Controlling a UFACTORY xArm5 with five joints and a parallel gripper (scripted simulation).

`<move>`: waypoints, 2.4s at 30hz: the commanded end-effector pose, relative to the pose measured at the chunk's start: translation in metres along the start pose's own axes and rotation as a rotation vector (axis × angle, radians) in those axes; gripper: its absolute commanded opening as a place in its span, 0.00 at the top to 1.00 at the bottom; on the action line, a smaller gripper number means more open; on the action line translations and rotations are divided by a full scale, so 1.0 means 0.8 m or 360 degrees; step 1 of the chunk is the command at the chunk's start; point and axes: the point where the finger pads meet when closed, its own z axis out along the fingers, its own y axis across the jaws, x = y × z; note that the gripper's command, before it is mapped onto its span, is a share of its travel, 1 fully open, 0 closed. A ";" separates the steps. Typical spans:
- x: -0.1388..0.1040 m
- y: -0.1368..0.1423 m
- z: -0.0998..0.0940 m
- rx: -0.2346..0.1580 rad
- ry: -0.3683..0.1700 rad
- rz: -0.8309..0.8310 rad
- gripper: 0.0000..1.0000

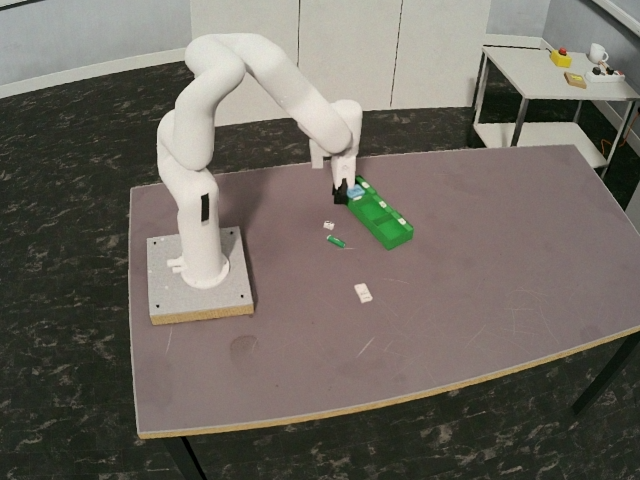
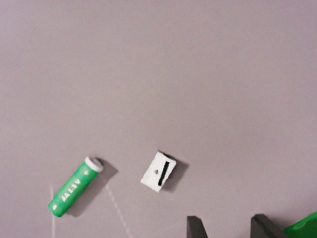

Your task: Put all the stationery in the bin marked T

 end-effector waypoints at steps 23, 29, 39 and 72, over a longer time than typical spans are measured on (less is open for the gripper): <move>0.034 -0.045 -0.008 -0.0018 -0.0020 0.0863 0.70; 0.034 -0.045 -0.008 -0.0018 -0.0020 0.0863 0.70; 0.034 -0.045 -0.008 -0.0018 -0.0020 0.0863 0.70; 0.032 -0.044 0.078 -0.0018 -0.0020 0.0863 0.70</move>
